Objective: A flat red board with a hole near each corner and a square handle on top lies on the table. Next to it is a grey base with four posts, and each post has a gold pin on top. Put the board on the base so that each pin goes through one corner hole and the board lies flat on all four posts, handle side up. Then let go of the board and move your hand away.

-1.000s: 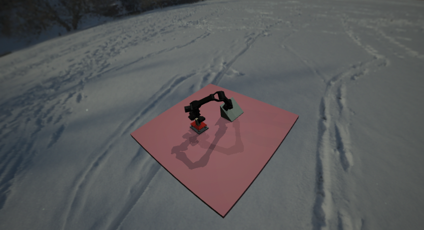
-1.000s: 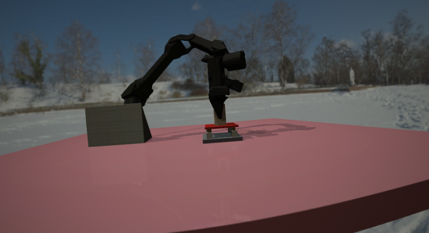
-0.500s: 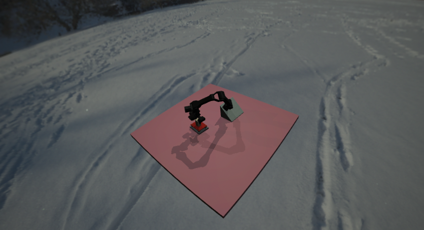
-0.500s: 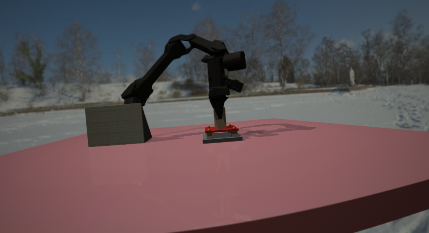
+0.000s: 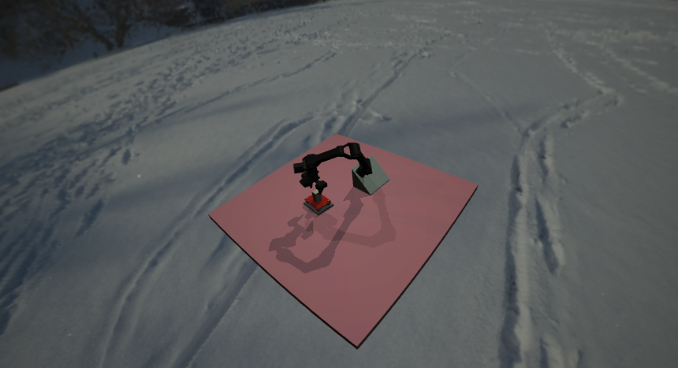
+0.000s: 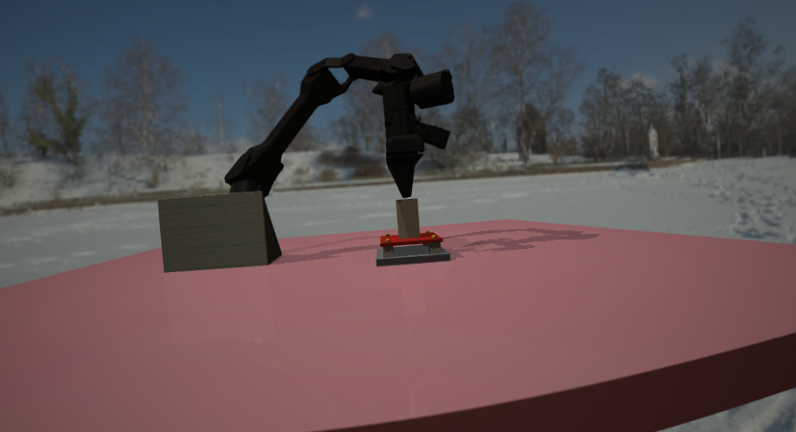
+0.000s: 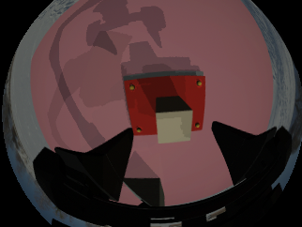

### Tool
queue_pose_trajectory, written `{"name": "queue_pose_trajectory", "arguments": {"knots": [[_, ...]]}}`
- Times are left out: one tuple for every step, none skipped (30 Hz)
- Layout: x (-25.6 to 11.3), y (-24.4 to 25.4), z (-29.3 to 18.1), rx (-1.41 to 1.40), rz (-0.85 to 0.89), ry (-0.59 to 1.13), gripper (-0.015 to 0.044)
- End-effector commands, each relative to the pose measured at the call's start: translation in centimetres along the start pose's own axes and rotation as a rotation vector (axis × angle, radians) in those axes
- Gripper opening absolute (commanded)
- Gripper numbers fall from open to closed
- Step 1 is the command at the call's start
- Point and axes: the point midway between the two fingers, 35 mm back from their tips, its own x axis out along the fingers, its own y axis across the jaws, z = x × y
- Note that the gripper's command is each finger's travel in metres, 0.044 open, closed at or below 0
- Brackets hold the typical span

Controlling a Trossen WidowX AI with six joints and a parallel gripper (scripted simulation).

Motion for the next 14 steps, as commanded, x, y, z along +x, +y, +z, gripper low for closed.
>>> {"name": "queue_pose_trajectory", "arguments": {"knots": [[-2.1,0.0,-0.1,-0.003,-0.003,0.003,0.0440],[-3.4,0.0,-0.2,-0.001,-0.002,0.001,0.0440],[-4.2,0.1,-0.3,0.000,-0.001,0.000,0.0440],[-4.5,0.1,-0.3,0.000,-0.001,0.000,0.0440],[-4.5,0.1,-0.3,0.000,-0.001,0.000,0.0440],[-4.5,0.1,-0.3,0.000,-0.001,0.000,0.0440],[-4.5,0.1,-0.3,0.000,-0.001,0.000,0.0440],[-4.5,0.1,-0.3,0.000,-0.001,0.000,0.0440],[-4.5,0.1,-0.3,0.000,-0.001,0.000,0.0440],[-4.5,0.1,-0.3,0.000,-0.001,0.000,0.0440],[-4.5,0.1,-0.3,0.000,-0.001,0.000,0.0440],[-4.5,0.1,-0.3,0.000,-0.001,0.000,0.0440],[-4.5,0.1,-0.3,0.000,-0.001,0.000,0.0440],[-4.5,0.1,-0.3,0.000,-0.001,0.000,0.0440]]}}
